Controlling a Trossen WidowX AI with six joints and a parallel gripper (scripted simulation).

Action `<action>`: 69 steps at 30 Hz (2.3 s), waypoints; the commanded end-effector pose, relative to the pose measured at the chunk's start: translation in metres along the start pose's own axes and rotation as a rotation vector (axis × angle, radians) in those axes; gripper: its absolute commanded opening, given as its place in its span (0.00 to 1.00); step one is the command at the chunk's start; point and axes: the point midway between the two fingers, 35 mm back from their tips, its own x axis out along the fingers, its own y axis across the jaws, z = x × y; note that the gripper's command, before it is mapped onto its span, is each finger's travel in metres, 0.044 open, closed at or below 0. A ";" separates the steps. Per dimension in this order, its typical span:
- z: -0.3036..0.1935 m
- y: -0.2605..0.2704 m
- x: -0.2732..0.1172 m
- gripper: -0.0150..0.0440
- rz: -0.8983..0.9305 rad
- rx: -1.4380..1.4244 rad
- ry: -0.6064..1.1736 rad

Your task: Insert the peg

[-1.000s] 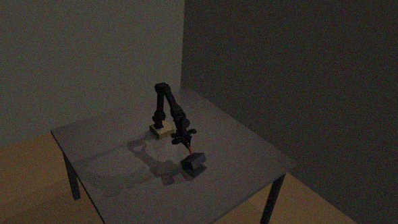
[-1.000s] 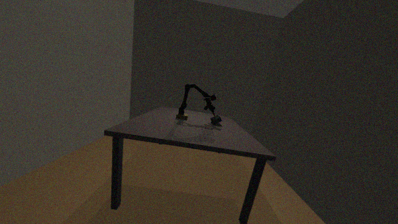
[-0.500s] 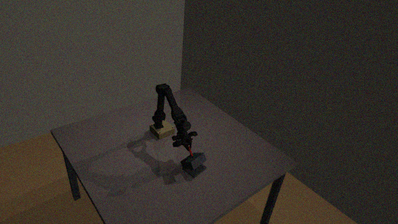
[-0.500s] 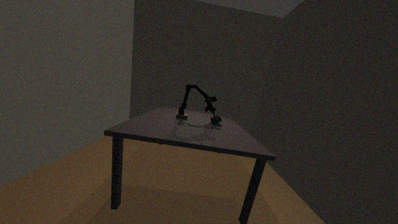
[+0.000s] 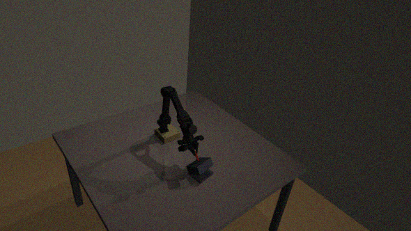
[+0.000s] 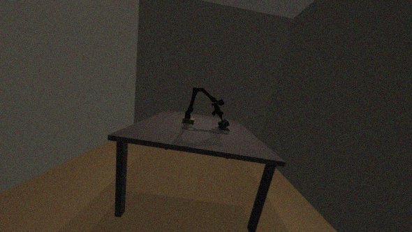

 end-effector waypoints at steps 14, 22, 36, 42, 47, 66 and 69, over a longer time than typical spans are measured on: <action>0.004 0.000 0.002 0.25 0.000 0.000 0.000; 0.004 -0.001 0.005 0.25 0.000 0.000 0.000; 0.003 0.000 0.012 0.25 0.000 0.000 0.000; 0.003 0.000 0.016 0.25 0.000 0.000 0.000; 0.002 0.000 0.019 0.25 0.000 0.000 0.000; 0.001 0.001 0.032 0.25 0.000 0.000 0.001; 0.001 0.001 0.033 0.25 0.000 0.000 0.001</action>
